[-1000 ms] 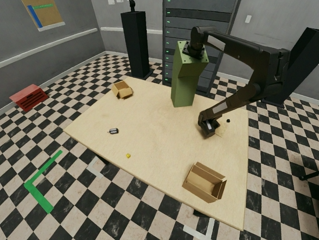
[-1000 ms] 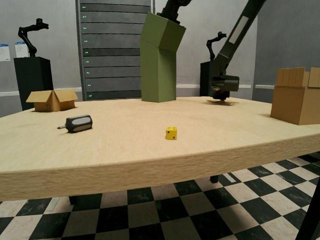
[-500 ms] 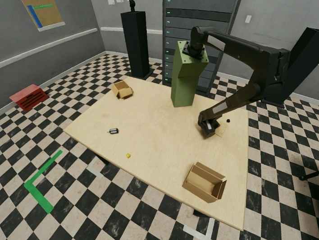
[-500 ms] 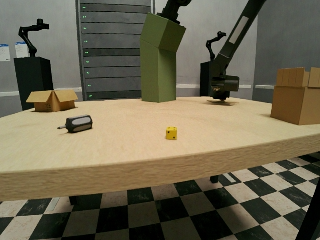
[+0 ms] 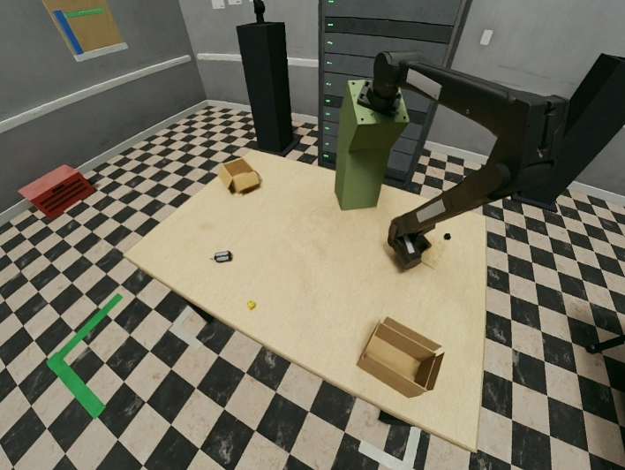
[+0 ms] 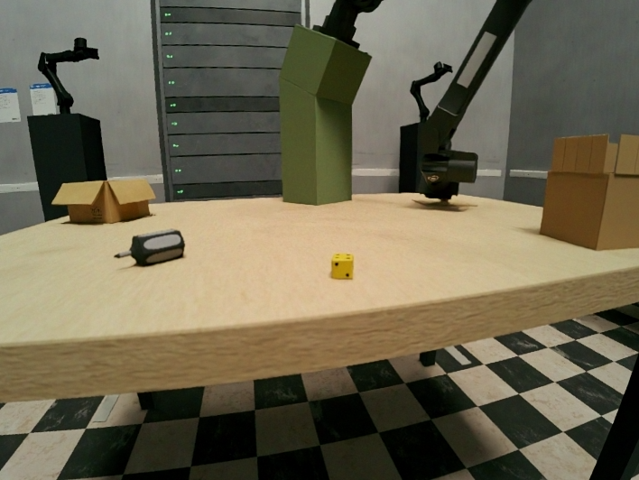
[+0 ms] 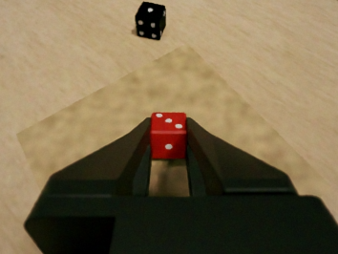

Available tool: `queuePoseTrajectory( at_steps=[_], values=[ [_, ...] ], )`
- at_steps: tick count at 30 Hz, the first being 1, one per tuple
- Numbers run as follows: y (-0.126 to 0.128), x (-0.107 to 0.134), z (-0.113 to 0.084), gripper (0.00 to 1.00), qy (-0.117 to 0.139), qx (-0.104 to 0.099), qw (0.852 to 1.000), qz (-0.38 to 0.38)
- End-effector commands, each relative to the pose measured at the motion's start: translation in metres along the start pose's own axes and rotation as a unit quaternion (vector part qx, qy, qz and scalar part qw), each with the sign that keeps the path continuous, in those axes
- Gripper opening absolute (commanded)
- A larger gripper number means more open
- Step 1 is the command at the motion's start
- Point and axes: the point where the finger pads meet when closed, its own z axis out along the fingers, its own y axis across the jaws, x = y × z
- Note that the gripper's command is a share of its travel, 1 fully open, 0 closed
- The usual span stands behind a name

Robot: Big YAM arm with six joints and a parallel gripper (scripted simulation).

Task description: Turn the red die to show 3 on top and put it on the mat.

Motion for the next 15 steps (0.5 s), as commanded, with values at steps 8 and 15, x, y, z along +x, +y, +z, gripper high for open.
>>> queuePoseTrajectory(
  at_steps=[8,15],
  values=[
    [0.0073,0.0058,-0.0051,0.15,0.002,-0.001,1.0,0.009],
    [0.0073,0.0058,-0.0051,0.19,0.002,-0.001,1.0,0.009]
  ],
)
